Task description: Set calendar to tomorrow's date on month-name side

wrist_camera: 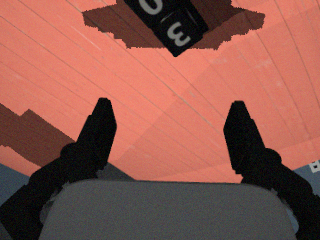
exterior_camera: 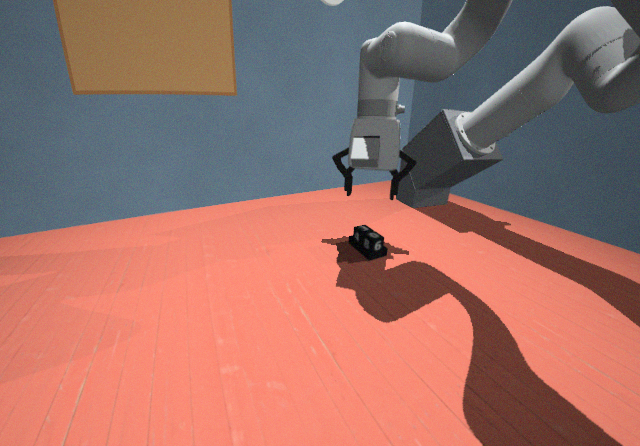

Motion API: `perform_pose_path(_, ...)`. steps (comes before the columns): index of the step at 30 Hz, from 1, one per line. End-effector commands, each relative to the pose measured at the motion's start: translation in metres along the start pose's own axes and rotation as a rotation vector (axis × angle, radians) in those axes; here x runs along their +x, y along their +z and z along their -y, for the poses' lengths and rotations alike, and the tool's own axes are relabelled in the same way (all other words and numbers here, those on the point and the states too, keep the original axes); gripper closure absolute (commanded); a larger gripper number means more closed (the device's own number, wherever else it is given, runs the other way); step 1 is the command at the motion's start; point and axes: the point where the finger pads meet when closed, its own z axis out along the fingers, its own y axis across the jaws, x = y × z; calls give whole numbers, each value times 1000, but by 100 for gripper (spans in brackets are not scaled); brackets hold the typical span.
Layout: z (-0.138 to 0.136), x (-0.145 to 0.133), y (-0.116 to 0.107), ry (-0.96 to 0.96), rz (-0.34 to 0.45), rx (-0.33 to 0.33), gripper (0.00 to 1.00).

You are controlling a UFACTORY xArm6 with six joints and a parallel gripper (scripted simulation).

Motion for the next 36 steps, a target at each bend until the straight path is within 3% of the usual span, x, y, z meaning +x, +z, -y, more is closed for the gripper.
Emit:
perform_pose_path(1, -2, 6, -2, -111, -8, -8, 0)
perform_pose_path(14, -5, 28, -7, -559, -5, -8, 0)
perform_pose_path(25, -5, 36, -9, -703, -5, -9, 0)
perform_pose_path(26, -5, 36, -9, -703, -5, -9, 51)
perform_pose_path(36, -5, 36, -9, -703, -5, -9, 51)
